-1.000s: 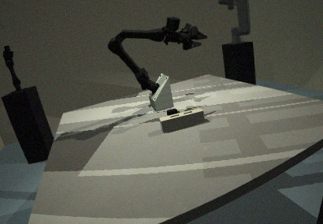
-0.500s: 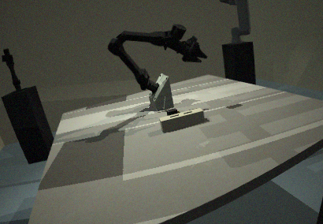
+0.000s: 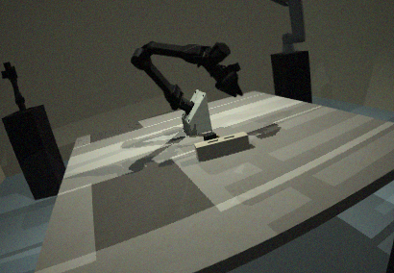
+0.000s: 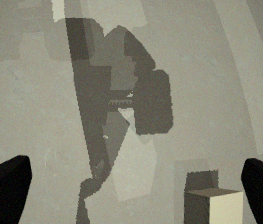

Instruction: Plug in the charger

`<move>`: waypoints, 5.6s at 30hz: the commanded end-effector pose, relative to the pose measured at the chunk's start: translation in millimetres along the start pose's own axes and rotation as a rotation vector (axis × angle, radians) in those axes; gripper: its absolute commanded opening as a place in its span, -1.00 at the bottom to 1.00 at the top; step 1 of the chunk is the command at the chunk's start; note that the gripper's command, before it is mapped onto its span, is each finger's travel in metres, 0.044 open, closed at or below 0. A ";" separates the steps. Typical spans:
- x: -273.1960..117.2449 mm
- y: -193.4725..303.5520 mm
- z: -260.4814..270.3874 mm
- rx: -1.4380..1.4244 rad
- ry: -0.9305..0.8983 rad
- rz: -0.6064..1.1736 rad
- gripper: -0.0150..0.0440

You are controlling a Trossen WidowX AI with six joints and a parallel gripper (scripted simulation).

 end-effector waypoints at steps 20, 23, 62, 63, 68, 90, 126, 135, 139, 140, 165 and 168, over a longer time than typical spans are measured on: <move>23.7 118.0 3.7 -0.031 -0.247 0.495 1.00; 23.8 132.5 6.0 -0.054 -0.289 0.550 1.00; 63.6 162.7 20.9 -0.067 -0.309 0.575 1.00; 64.9 163.5 21.4 -0.067 -0.309 0.575 1.00; 71.2 167.7 24.0 -0.067 -0.309 0.576 1.00; 73.0 169.1 24.5 -0.059 -0.308 0.574 -0.18; 35.6 139.8 11.5 0.171 -0.249 0.598 -0.49; 41.0 138.7 11.3 0.309 -0.213 0.610 -0.49; 43.4 138.2 11.3 0.371 -0.197 0.615 -0.49; 44.0 138.0 11.2 0.386 -0.193 0.616 -0.49; 59.0 135.0 11.2 0.771 -0.093 0.642 -0.49; 60.8 134.7 11.3 0.817 -0.080 0.645 -0.49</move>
Point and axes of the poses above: the point midway between the two fingers, 35 mm back from their tips, its own x axis out along the fingers, its own z axis across the jaws, y = z × x, the point moved 5 cm from there along -x, back along the fingers, and after that the axes turned 6 degrees about -x, right-handed, at the moved point
